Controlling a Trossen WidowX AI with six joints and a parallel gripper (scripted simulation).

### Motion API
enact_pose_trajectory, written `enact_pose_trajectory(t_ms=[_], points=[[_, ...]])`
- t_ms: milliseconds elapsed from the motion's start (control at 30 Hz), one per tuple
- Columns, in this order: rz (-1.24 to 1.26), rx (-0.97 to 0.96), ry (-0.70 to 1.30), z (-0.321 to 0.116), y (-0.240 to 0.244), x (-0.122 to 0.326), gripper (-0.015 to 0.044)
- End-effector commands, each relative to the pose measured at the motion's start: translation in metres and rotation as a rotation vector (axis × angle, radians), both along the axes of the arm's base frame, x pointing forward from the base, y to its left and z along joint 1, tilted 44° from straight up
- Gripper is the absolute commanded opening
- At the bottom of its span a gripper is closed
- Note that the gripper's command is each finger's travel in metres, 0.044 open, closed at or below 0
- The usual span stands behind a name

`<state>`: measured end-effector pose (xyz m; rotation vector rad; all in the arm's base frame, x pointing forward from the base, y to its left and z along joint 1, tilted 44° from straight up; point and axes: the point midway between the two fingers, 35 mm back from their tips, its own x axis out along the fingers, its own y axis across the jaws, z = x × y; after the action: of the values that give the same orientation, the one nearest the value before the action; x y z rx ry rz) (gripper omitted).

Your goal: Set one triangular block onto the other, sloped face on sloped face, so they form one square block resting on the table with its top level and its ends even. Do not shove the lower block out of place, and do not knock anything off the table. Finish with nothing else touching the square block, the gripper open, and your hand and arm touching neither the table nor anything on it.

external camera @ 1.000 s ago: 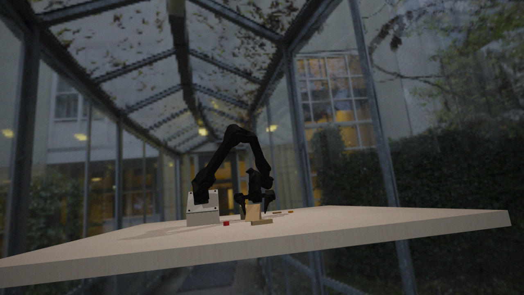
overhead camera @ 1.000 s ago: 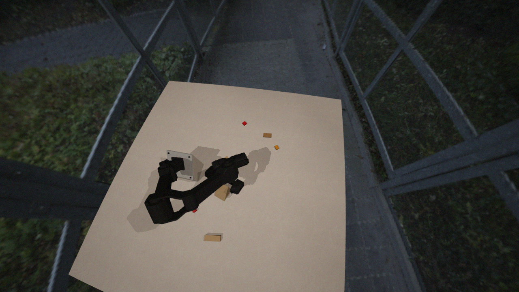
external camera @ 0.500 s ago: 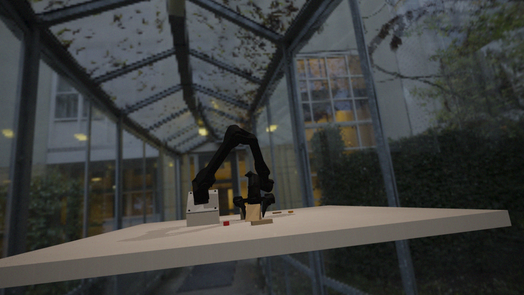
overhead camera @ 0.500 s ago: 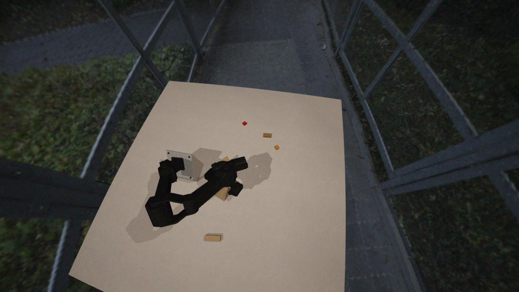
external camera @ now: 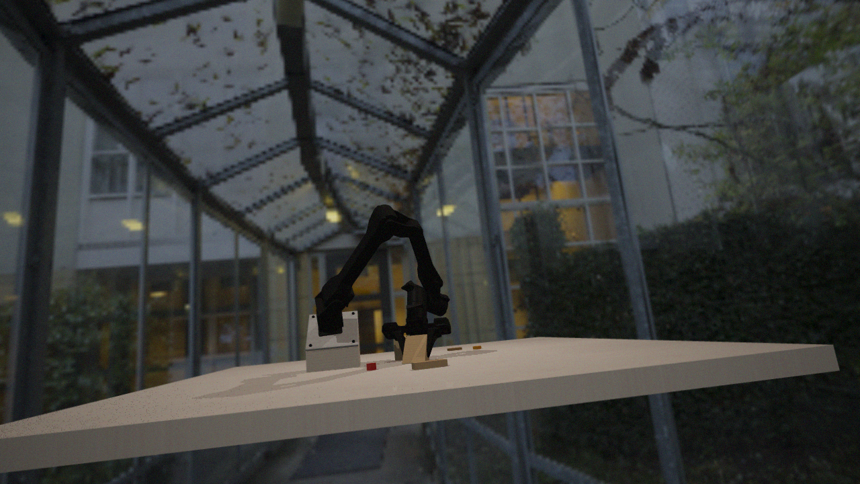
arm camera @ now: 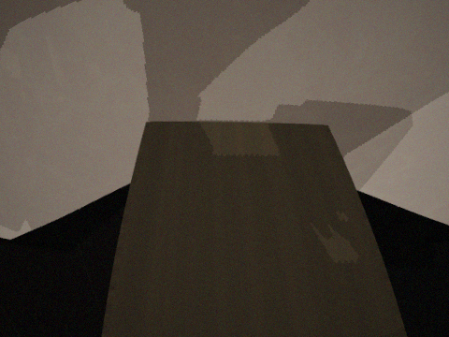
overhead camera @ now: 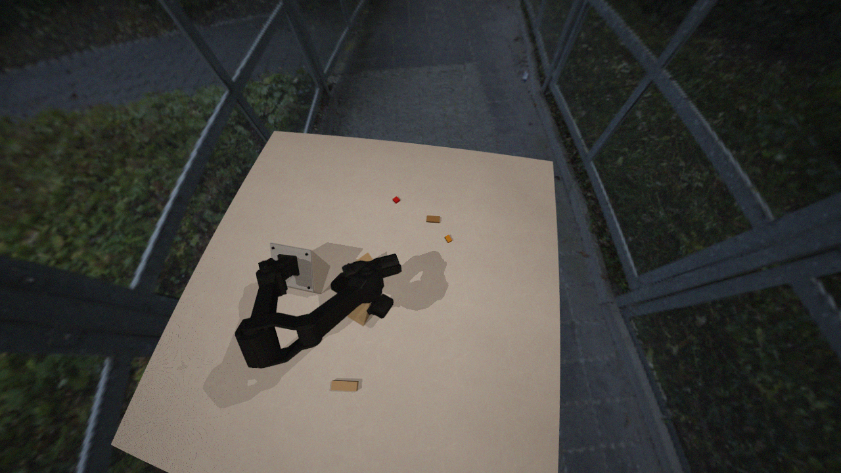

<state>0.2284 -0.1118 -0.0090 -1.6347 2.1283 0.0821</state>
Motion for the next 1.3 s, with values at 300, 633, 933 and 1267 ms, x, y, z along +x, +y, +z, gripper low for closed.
enact_pose_trajectory(t_ms=[300, 633, 933, 1267], points=[[0.028, 0.128, -0.031, 0.011, 0.002, -0.003, 0.0], [0.086, 0.369, -0.105, 0.029, 0.0, -0.007, 0.0], [0.137, 0.589, -0.173, 0.045, -0.005, -0.012, 0.0], [0.2, 0.843, -0.254, 0.061, -0.016, -0.019, 0.0]])
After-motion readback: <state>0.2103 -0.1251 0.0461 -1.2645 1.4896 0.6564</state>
